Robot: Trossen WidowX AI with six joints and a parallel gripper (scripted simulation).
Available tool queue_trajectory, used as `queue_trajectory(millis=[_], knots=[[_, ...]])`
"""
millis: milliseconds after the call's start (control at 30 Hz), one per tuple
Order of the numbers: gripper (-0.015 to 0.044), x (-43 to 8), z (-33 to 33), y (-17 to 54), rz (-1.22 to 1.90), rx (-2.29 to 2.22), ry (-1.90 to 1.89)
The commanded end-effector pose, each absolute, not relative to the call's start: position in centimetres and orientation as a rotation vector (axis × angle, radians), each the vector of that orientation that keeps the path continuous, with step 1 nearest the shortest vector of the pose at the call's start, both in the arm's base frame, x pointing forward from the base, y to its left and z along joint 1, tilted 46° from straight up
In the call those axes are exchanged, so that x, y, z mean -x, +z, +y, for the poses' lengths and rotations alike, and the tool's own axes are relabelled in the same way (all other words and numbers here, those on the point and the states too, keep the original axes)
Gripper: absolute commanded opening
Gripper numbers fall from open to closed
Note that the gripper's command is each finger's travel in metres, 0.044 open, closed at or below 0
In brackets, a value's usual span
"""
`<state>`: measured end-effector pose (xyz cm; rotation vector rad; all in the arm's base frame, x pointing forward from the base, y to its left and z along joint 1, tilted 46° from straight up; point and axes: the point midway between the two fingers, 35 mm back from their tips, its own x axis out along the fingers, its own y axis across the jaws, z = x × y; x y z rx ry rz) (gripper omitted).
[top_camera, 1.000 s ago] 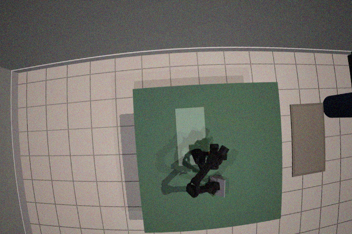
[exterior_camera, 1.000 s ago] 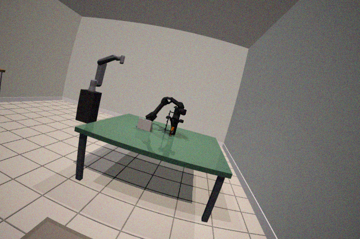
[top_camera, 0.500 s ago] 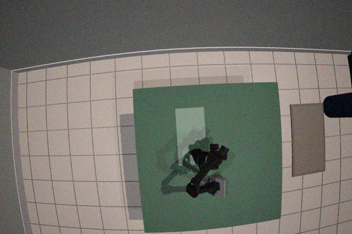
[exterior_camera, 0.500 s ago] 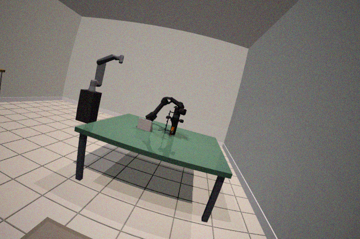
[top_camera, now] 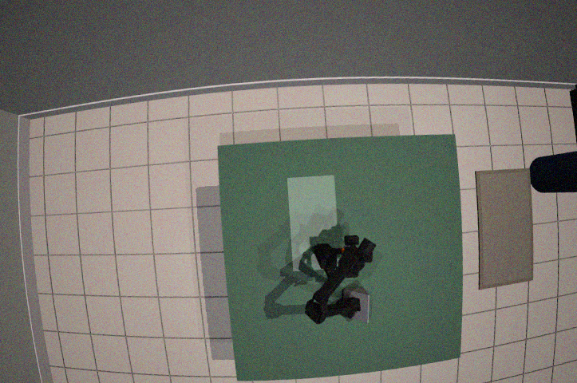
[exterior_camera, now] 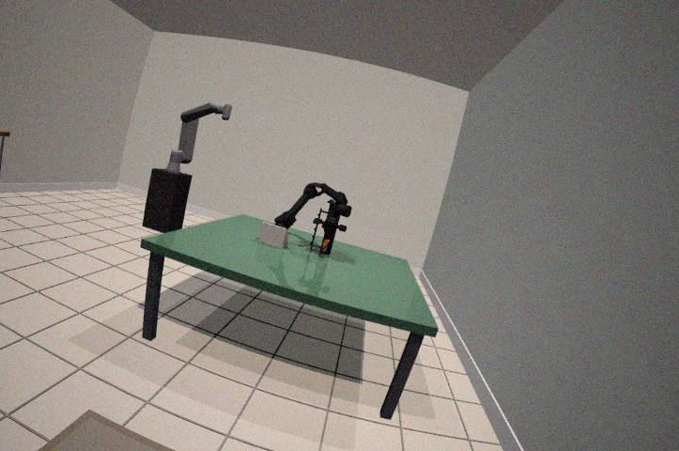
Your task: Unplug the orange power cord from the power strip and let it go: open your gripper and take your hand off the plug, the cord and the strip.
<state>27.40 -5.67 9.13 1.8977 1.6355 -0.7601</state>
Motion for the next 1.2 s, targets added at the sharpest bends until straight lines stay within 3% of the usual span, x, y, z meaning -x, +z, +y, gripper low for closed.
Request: queue_trajectory(millis=[0,1167], knots=[[0.0000,-27.4,-6.0,8.6,1.642,-1.890,-0.763],[0.0000,-26.7,-10.2,4.9,1.638,-1.891,-0.767]])
